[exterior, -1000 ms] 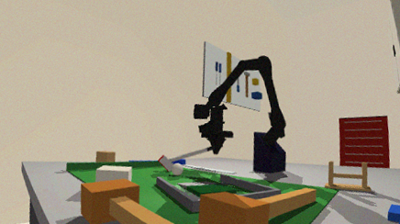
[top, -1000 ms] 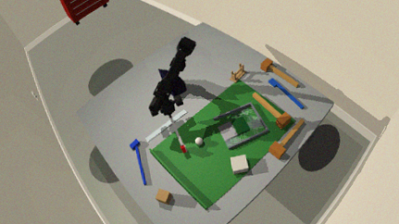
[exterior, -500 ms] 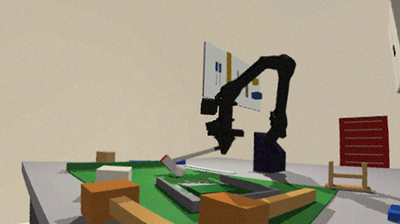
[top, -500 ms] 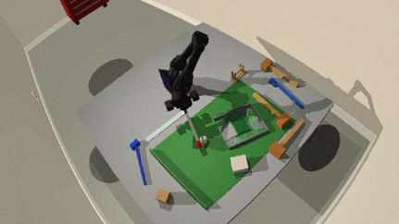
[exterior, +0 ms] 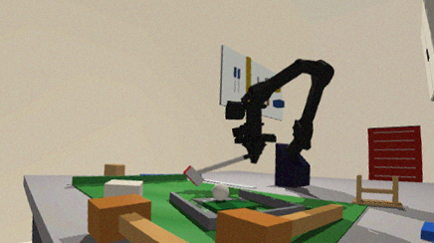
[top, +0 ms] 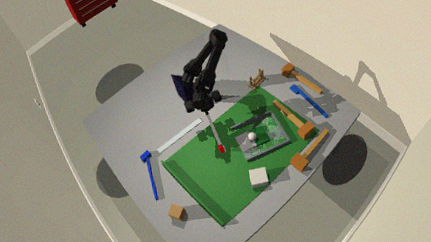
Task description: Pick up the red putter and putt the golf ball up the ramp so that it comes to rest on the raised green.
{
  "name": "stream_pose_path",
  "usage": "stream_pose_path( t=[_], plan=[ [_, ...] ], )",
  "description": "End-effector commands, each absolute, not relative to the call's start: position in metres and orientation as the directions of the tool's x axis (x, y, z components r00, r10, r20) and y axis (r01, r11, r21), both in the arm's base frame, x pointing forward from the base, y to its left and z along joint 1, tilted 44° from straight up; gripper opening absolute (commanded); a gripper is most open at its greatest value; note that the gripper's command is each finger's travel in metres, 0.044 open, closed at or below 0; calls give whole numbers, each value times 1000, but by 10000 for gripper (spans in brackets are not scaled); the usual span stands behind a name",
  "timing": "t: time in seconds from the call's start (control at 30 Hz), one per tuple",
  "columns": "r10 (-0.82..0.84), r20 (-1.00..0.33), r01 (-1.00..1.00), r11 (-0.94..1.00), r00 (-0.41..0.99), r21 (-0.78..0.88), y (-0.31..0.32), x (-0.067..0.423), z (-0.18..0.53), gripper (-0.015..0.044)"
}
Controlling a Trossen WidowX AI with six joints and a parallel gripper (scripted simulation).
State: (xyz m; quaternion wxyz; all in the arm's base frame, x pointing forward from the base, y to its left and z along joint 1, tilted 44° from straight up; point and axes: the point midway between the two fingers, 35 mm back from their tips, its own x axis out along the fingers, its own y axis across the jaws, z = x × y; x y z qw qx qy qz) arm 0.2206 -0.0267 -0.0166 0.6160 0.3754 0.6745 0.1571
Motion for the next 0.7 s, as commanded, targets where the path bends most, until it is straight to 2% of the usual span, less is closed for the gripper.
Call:
stream_pose_path(
  t=[0.0, 0.67],
  plan=[
    [688, -723, 295, 680, 62, 671, -48, 225, 3, 0],
    [694, -717, 308, 671, 58, 674, -48, 222, 4, 0]
  ],
)
